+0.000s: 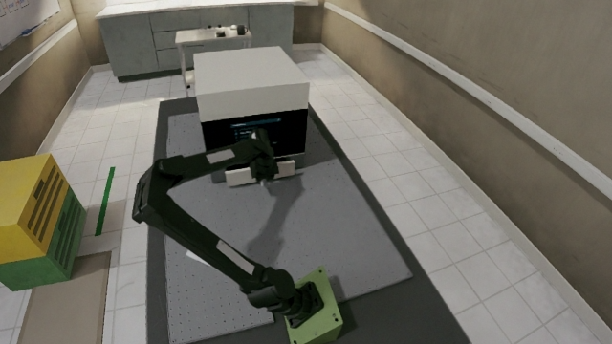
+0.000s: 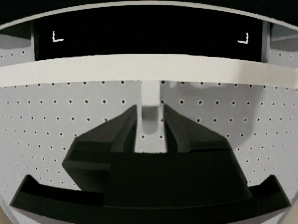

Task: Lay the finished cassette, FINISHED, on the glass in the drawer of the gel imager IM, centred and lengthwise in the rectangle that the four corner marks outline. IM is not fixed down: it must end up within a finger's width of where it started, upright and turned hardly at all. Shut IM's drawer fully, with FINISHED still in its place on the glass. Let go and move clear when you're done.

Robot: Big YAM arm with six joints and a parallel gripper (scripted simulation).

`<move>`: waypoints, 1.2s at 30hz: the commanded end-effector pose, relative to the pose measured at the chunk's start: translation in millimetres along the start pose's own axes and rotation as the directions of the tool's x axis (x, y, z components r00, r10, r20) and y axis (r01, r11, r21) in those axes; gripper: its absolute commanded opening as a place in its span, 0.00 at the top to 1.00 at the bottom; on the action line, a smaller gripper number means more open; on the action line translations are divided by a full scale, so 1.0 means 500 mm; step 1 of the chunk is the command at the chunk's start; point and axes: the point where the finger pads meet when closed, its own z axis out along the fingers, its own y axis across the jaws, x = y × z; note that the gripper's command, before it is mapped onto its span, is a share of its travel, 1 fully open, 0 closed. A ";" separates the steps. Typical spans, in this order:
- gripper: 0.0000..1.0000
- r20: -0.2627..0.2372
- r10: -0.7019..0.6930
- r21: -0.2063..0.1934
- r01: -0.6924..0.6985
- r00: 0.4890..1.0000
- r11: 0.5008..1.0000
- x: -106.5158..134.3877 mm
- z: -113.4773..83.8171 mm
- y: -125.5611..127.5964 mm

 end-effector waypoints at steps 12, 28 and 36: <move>0.74 -0.023 0.014 -0.002 -0.014 1.000 1.000 0.015 0.024 0.002; 0.92 -0.022 0.014 -0.002 -0.014 1.000 1.000 0.015 0.024 0.002; 0.92 -0.022 0.014 -0.002 -0.014 1.000 1.000 0.015 0.024 0.002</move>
